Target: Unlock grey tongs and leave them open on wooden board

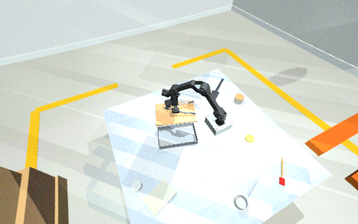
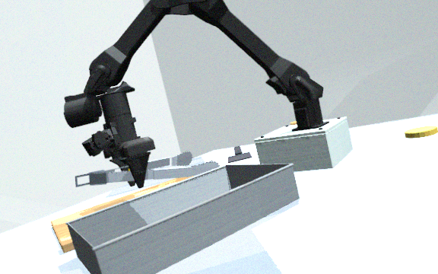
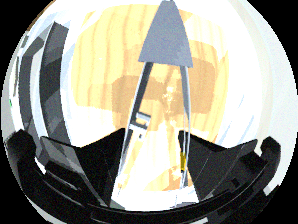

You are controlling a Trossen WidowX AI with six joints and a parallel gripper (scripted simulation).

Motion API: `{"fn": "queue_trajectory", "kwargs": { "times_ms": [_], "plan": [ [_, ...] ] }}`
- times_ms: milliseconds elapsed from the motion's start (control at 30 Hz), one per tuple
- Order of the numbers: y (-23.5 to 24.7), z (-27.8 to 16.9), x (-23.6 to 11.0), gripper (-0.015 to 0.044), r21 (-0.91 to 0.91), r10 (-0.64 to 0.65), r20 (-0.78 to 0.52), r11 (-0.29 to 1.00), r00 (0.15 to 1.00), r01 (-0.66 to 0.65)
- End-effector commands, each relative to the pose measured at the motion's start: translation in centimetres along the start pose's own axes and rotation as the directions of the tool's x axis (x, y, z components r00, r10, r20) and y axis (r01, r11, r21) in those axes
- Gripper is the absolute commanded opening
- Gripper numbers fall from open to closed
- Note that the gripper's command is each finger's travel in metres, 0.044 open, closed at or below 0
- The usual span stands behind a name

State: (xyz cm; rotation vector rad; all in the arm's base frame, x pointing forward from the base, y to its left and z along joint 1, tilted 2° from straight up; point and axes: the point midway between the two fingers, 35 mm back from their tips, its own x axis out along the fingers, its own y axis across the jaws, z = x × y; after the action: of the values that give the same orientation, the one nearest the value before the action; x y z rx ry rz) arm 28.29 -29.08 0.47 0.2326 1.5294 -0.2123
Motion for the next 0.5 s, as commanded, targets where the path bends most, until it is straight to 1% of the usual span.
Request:
{"fn": "queue_trajectory", "kwargs": {
  "times_ms": [0,67,100,200,267,367,467],
  "plan": [
    [0.0,0.0,0.0,0.0375,0.000,-0.001,0.000,1.000,1.000,0.001],
    [0.0,0.0,0.0,0.0428,0.000,-0.001,0.000,1.000,1.000,0.001],
    [0.0,0.0,0.0,0.0440,0.000,-0.001,0.000,1.000,1.000,0.001],
    [0.3,0.1,-0.2,0.0440,0.000,0.000,0.000,1.000,1.000,0.000],
    [1.6,0.4,-0.9,0.0440,0.000,0.000,0.000,1.000,1.000,0.000],
    [5.0,0.9,-2.9,0.0440,0.001,0.001,0.003,1.000,1.000,-0.001],
    [9.7,1.0,-5.3,0.0440,0.001,0.005,0.003,1.000,1.000,-0.005]
  ]
}}
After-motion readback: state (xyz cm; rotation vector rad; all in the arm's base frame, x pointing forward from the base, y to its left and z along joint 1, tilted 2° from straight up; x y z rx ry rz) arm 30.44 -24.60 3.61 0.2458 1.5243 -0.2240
